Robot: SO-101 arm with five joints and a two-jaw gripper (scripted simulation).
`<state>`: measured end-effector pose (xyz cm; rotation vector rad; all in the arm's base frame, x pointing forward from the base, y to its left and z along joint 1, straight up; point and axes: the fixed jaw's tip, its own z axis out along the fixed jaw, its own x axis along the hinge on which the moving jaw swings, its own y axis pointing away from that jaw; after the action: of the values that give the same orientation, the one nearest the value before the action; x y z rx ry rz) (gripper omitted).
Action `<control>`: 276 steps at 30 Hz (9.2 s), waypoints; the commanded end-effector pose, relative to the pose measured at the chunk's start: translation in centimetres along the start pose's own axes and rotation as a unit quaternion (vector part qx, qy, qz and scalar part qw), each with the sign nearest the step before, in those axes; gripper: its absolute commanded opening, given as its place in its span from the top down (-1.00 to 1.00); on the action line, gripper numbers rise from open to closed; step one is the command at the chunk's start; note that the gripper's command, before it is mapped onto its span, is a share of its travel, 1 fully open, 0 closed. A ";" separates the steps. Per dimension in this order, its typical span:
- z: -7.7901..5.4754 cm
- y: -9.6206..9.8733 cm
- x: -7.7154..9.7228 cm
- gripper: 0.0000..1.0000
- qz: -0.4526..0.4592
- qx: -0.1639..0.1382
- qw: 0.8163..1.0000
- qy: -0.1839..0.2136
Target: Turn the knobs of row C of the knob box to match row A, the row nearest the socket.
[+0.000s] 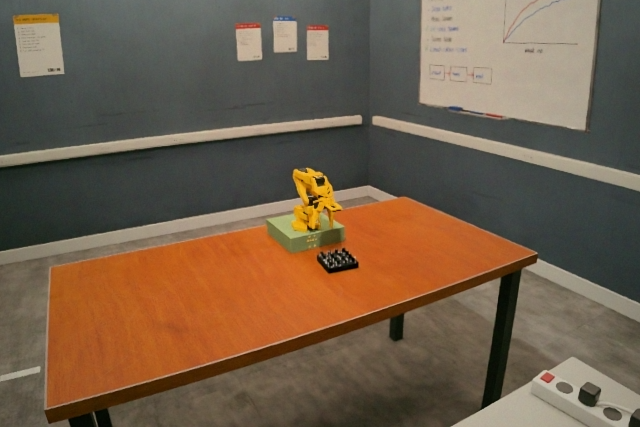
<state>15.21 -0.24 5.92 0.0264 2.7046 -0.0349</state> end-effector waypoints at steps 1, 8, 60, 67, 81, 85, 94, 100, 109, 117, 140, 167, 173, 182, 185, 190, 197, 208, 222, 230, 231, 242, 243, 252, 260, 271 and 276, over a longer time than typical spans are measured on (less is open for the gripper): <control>0.2 0.2 0.5 0.20 0.000 -0.003 1.000 0.010; 0.2 0.2 0.5 0.20 0.000 -0.003 1.000 0.010; 2.1 0.1 -4.2 0.20 0.000 -0.003 1.000 0.011; 2.6 0.0 -4.8 0.20 0.000 -0.003 1.000 0.011; 2.6 0.1 -4.8 0.20 0.001 -0.004 1.000 0.011; 2.6 0.1 -4.8 0.20 0.002 -0.004 1.000 0.011; 2.6 0.1 -4.8 0.20 0.004 -0.004 1.000 0.011; 2.6 0.2 -4.8 0.20 0.004 -0.005 1.000 0.011; 2.6 0.2 -4.8 0.20 0.004 -0.005 1.000 0.011; 2.6 0.2 -4.8 0.20 0.004 -0.005 1.000 0.011; 2.6 0.1 -5.7 0.20 0.004 -0.004 1.000 -0.003; 2.6 0.1 -5.7 0.20 0.004 -0.004 1.000 -0.003; 2.6 0.1 -5.7 0.20 0.004 -0.004 1.000 -0.003; 2.6 0.1 -5.7 0.20 0.004 -0.004 1.000 -0.003; 2.6 0.1 -5.7 0.20 0.004 -0.004 1.000 -0.003; 2.5 -0.1 -5.4 0.20 0.004 -0.002 1.000 0.000; 3.0 -0.1 -4.7 0.20 0.004 -0.003 1.000 0.027; 4.5 0.1 -1.8 0.20 0.004 -0.007 0.991 0.136; 5.3 0.2 0.5 0.20 0.004 -0.010 0.976 0.217; 5.3 0.1 0.4 0.25 0.033 -0.003 0.976 0.217; 5.3 0.1 0.4 0.27 0.045 0.000 0.975 0.217; 5.4 -0.4 0.2 0.58 0.215 0.038 0.952 0.213; 5.4 -0.5 0.2 0.62 0.235 0.042 0.948 0.213; 5.5 -0.8 0.1 0.80 0.336 0.065 0.917 0.207; 5.5 -0.8 0.1 0.81 0.339 0.065 0.916 0.207; 5.5 -0.8 0.1 0.81 0.339 0.065 0.916 0.207; 5.5 -0.8 0.1 0.81 0.339 0.065 0.916 0.207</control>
<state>17.44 -1.03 0.94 1.0842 2.9395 0.0019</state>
